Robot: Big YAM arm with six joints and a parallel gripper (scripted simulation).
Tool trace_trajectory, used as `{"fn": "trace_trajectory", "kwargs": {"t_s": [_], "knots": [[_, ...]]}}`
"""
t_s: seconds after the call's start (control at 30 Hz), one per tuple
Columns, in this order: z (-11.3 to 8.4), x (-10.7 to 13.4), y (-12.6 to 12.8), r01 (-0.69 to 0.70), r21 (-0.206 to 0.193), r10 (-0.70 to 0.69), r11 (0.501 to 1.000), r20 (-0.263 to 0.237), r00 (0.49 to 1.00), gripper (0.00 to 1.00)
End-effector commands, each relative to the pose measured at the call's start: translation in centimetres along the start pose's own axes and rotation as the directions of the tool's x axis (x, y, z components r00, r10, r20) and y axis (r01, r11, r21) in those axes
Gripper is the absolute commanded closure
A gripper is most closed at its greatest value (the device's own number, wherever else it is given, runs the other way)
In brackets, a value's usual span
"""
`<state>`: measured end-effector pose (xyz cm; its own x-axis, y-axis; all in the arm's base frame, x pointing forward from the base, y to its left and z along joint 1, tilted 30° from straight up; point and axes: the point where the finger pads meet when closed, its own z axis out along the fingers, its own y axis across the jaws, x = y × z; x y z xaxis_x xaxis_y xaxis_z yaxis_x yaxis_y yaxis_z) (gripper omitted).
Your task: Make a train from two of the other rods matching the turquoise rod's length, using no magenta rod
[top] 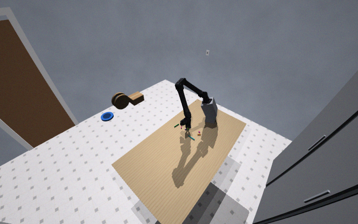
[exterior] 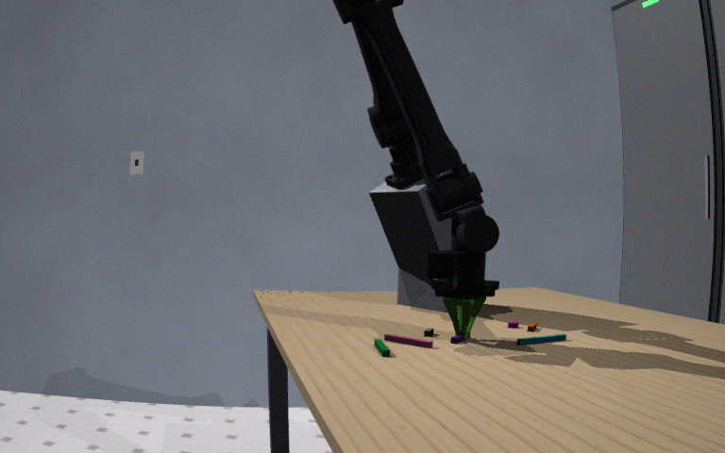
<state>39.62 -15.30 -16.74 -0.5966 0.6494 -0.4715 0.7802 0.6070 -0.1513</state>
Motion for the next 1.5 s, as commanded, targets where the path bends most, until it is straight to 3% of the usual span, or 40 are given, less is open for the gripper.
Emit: {"fn": "trace_trajectory", "kwargs": {"t_s": [0.0, 0.23, 0.3, 0.47, 0.6, 0.67, 0.73, 0.97, 1.03, 1.13, 1.23, 1.33, 1.47], "knots": [[-1.6, -0.2, 0.6, 0.002, -0.015, -0.002, 1.000, 0.011, 1.000, 0.97], [-6.0, -0.2, 0.6, 0.001, -0.015, -0.001, 1.000, 0.014, 1.000, 0.97], [-6.0, -0.2, 0.6, 0.001, -0.015, -0.001, 1.000, 0.014, 1.000, 0.97], [-9.4, -0.2, 0.5, 0.000, -0.015, 0.000, 1.000, 0.015, 1.000, 0.97], [-10.8, -0.4, 0.7, -0.001, -0.018, 0.002, 1.000, 0.017, 1.000, 0.97], [-10.9, -0.8, 0.7, -0.010, -0.019, 0.011, 1.000, 0.020, 1.000, 0.97], [-9.6, 0.0, -0.3, -0.011, 0.011, 0.011, 1.000, -0.007, 1.000, 0.97], [-9.8, -0.3, 0.1, -0.014, -0.002, 0.014, 1.000, 0.005, 1.000, 0.97], [-10.1, 0.2, 1.6, 0.006, -0.012, -0.006, 1.000, 0.008, 1.000, 0.97], [-10.1, 3.8, 5.2, 0.034, -0.011, -0.034, 0.999, 0.000, 0.999, 0.97], [-10.1, 5.6, 6.7, 0.045, -0.011, -0.045, 0.999, 0.000, 0.999, 0.97], [-10.3, 9.7, 9.6, 0.071, -0.010, -0.071, 0.997, 0.008, 0.997, 0.97], [-9.7, 9.4, 9.2, 0.046, 0.005, -0.046, 0.999, 0.003, 0.999, 0.97]]}}
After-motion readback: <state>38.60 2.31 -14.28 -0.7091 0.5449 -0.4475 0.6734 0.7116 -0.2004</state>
